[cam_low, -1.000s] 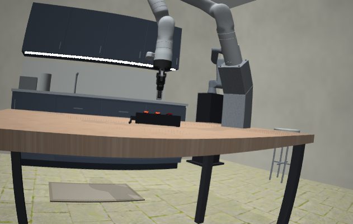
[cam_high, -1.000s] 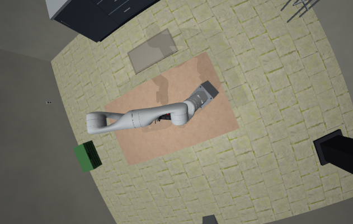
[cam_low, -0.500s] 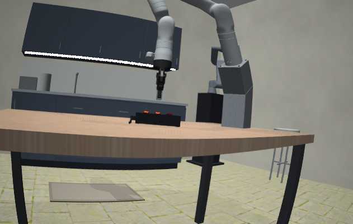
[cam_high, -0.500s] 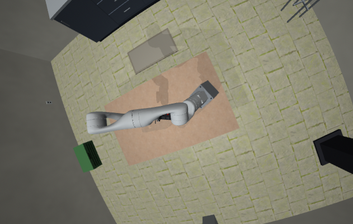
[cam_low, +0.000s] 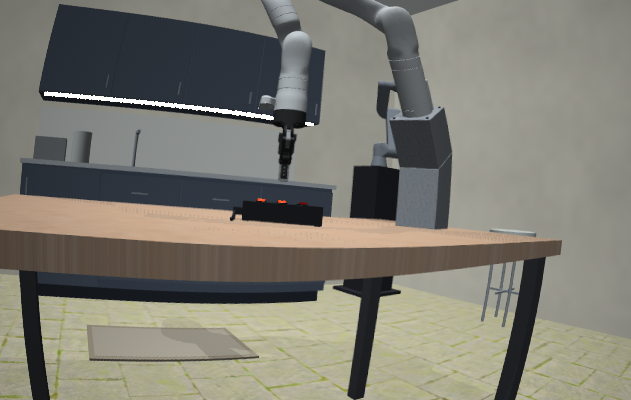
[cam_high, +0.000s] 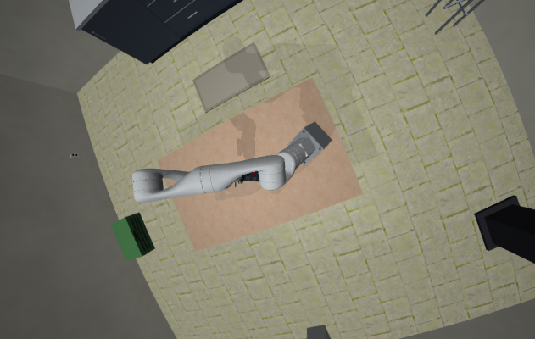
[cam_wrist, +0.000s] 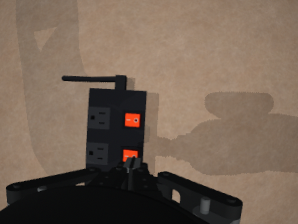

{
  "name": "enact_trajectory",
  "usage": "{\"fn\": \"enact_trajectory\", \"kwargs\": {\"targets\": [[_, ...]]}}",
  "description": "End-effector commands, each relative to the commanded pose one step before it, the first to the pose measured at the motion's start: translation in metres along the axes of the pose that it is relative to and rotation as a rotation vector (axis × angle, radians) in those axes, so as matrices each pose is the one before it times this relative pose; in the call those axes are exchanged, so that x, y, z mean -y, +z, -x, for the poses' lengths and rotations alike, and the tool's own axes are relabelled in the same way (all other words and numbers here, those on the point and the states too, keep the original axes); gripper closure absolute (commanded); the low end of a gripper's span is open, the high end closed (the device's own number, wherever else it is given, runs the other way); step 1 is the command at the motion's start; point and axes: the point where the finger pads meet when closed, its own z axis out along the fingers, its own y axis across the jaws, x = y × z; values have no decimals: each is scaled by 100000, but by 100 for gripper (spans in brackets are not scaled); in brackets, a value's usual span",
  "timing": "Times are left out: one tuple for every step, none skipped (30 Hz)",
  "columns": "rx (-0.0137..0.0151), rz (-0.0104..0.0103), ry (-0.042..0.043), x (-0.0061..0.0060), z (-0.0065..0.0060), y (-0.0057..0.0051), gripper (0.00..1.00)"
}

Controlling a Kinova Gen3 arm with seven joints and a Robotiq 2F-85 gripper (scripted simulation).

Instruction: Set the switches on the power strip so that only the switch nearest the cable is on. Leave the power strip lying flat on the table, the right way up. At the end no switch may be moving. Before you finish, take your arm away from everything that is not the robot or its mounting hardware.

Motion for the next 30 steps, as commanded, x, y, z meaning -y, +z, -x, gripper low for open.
{"fn": "enact_trajectory", "kwargs": {"targets": [[276, -58, 7, 29, 123, 211, 100], [0, -1, 0, 1, -2, 113, 100], [0, 0, 0, 0, -1, 118, 100], [0, 0, 0, 0, -1, 122, 100], [0, 1, 0, 0, -1, 126, 100], [0, -1, 0, 1, -2, 129, 100], [0, 0, 0, 0, -1, 132, 100], [0, 1, 0, 0, -1, 134, 100], [0, 0, 0, 0, -1, 136, 100], [0, -1, 0, 1, -2, 137, 100], [0, 0, 0, 0, -1, 137, 100], [0, 1, 0, 0, -1, 137, 100], [0, -1, 0, 1, -2, 137, 100], [0, 0, 0, 0, -2, 135, 100], [0, 0, 0, 0, -1, 133, 100], [0, 0, 0, 0, 0, 0, 100], [0, 0, 0, 0, 0, 0, 100], [0, 1, 0, 0, -1, 130, 100], [0, -1, 0, 1, -2, 127, 100], [0, 0, 0, 0, -1, 123, 100], [0, 0, 0, 0, -1, 119, 100], [0, 1, 0, 0, -1, 114, 100], [0, -1, 0, 1, -2, 109, 100], [0, 0, 0, 0, -1, 103, 100], [0, 0, 0, 0, -1, 97, 100], [0, 1, 0, 0, -1, 90, 100], [0, 0, 0, 0, 0, 84, 100], [0, -1, 0, 0, -1, 77, 100], [0, 0, 0, 0, -1, 70, 100], [0, 0, 0, 0, -1, 62, 100]]}}
